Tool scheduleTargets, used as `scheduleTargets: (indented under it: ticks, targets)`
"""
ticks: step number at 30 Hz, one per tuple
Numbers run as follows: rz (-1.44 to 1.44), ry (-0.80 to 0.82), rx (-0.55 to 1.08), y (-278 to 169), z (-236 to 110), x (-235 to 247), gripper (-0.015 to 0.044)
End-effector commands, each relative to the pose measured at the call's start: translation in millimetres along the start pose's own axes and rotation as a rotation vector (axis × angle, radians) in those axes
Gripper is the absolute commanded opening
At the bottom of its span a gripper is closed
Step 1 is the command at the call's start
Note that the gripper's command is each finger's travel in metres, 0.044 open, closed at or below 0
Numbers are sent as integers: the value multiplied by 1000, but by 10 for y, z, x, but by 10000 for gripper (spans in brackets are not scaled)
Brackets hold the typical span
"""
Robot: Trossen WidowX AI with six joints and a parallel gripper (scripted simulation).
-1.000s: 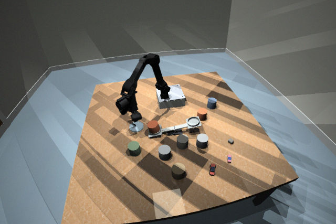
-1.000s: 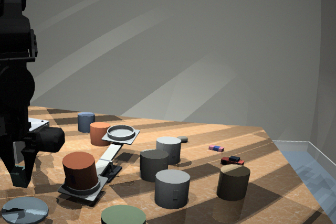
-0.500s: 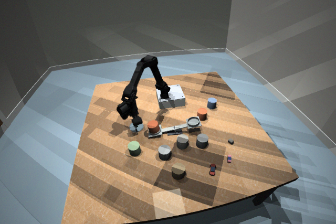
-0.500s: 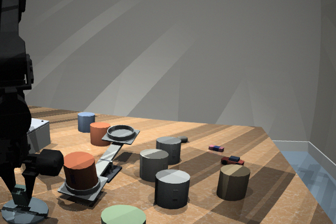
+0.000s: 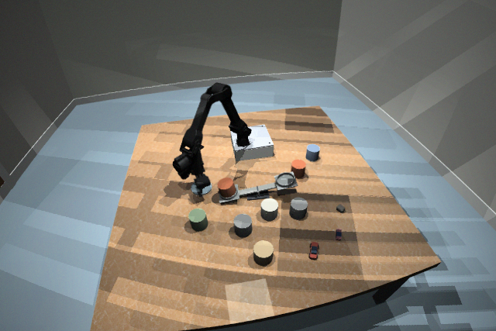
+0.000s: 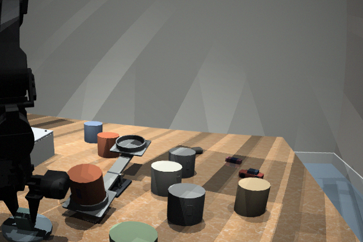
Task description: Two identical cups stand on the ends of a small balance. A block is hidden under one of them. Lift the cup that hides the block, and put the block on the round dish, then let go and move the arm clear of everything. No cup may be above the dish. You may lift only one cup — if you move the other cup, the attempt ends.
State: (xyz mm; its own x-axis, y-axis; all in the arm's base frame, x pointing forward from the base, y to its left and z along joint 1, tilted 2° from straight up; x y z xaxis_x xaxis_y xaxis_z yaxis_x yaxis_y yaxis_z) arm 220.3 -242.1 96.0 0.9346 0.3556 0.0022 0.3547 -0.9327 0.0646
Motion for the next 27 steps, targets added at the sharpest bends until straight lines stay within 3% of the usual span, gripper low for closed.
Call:
scheduleTargets:
  ticks: [1,17,21,27]
  targets:
    - [0,0,0,0,0,0,26]
    - [0,0,-1,5,-92,4,440]
    - [-4,-4,1,-4,-543,-1,440]
    - [-4,-4,1,-6,-590,-2,440]
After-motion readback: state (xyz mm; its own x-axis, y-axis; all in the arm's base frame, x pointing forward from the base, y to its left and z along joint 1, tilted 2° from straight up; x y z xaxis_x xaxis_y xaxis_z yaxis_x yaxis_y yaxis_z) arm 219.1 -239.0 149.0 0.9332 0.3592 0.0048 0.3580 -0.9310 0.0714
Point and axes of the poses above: the point midway between the two fingers, 35 mm back from their tips, its own z axis out along the fingers, its own x axis across the jaws, y = z × x, the point moved 10 cm from there along -z, back along the fingers, and after that the axes turned 7 degrees about -z, right-handed, at the moved point
